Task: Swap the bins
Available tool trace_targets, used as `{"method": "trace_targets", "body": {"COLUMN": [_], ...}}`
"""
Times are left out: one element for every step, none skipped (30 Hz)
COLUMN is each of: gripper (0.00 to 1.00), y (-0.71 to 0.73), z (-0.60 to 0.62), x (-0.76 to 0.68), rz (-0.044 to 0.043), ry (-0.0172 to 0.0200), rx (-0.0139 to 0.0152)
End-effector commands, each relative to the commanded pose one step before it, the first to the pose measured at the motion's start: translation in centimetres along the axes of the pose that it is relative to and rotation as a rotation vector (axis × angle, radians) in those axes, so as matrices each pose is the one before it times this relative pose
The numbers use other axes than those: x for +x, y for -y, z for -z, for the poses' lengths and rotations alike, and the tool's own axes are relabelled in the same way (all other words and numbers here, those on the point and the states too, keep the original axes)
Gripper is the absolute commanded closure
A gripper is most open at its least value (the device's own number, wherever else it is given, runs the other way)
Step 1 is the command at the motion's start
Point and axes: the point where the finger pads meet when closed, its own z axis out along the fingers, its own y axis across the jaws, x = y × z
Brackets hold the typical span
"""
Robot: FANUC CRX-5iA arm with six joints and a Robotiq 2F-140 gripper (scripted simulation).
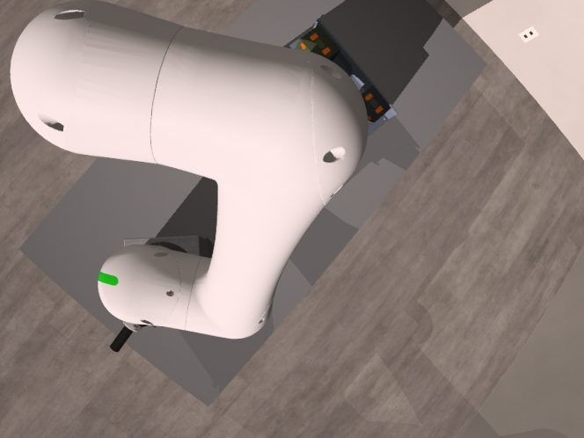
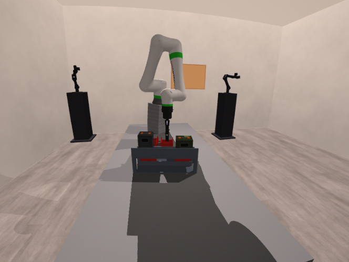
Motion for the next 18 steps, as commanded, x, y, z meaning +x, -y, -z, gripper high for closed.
{"method": "trace_targets", "body": {"gripper": [0.38, 0.38, 0.38, 0.38, 0.38, 0.38, 0.38, 0.38, 0.38, 0.38, 0.38, 0.38, 0.38, 0.38, 0.38, 0.38, 0.38, 0.38], "y": [-0.044, 0.000, 0.000, 0.000, 0.000, 0.000, 0.000, 0.000, 0.000, 0.000, 0.000, 0.000, 0.000, 0.000, 0.000, 0.000, 0.000, 0.000], "z": [0.420, 0.180, 0.000, 0.000, 0.190, 0.200, 0.209, 0.217, 0.225, 0.231, 0.236, 0.241, 0.245, 0.247, 0.248, 0.248, 0.248, 0.246], "x": [0.018, 0.000, 0.000, 0.000, 0.000, -0.001, 0.001, 0.000, 0.000, 0.000, 0.000, 0.000, 0.000, 0.000, 0.000, -0.001, 0.001, -0.001], "rz": [0.00010, 0.00000, 0.00000, 0.00000, 0.00000, 0.00000, 0.00000, 0.00000, 0.00000, 0.00000, 0.00000, 0.00000, 0.00000, 0.00000, 0.00000, 0.00000, 0.00000, 0.00000], "ry": [-0.00028, 0.00000, 0.00000, 0.00000, -0.00001, 0.00001, -0.00001, 0.00000, 0.00000, 0.00000, 0.00000, 0.00000, 0.00000, 0.00000, 0.00000, 0.00001, -0.00001, 0.00001], "rx": [-0.00088, 0.00000, 0.00000, 0.00000, 0.00000, -0.00001, 0.00000, 0.00000, 0.00000, 0.00000, 0.00000, 0.00000, 0.00000, 0.00000, 0.00000, 0.00000, 0.00000, 0.00000]}}
